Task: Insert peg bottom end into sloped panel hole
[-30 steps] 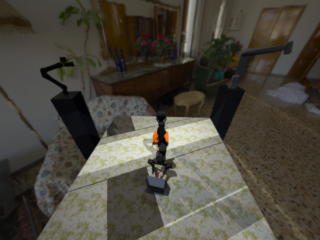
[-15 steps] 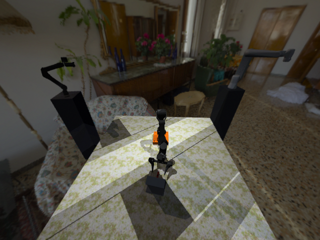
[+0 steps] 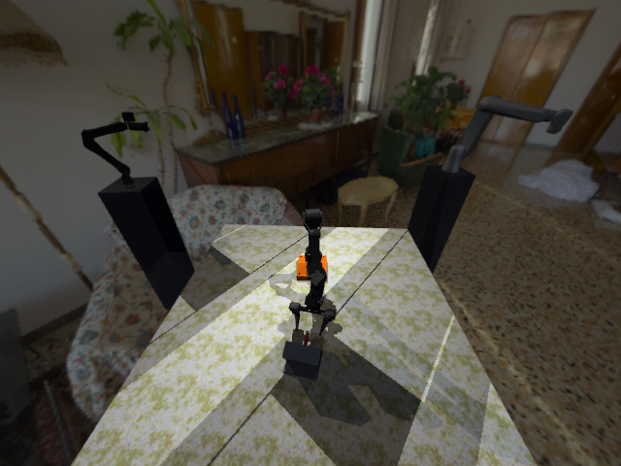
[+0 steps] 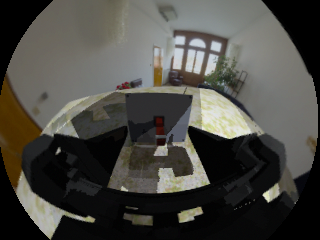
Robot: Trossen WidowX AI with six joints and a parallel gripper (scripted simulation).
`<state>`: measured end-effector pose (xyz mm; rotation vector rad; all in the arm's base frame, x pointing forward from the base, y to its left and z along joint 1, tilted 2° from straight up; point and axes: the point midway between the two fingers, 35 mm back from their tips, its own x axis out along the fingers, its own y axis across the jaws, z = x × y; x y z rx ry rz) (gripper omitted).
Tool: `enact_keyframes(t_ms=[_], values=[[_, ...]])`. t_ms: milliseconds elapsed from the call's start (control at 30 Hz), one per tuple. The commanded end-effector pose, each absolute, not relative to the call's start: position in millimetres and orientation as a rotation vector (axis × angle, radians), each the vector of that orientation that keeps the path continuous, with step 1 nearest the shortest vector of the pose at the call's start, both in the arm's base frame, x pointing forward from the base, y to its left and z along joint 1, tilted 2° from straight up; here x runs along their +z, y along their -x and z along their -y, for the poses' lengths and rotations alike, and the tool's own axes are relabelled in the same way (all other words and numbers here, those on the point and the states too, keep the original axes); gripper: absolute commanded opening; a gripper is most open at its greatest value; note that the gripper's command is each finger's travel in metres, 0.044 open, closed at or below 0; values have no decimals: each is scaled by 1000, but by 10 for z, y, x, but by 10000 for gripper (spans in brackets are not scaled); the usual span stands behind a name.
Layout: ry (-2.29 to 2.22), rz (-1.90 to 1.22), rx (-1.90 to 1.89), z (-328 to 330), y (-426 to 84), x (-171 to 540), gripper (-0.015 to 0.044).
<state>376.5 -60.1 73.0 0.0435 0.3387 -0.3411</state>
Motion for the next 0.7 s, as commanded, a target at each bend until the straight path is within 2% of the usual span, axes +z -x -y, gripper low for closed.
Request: enact_keyframes(t_ms=[0, 667], values=[[-48, -336, -344, 589, -3727, 758, 440], [-47, -336, -343, 520, -3576, 836, 440]])
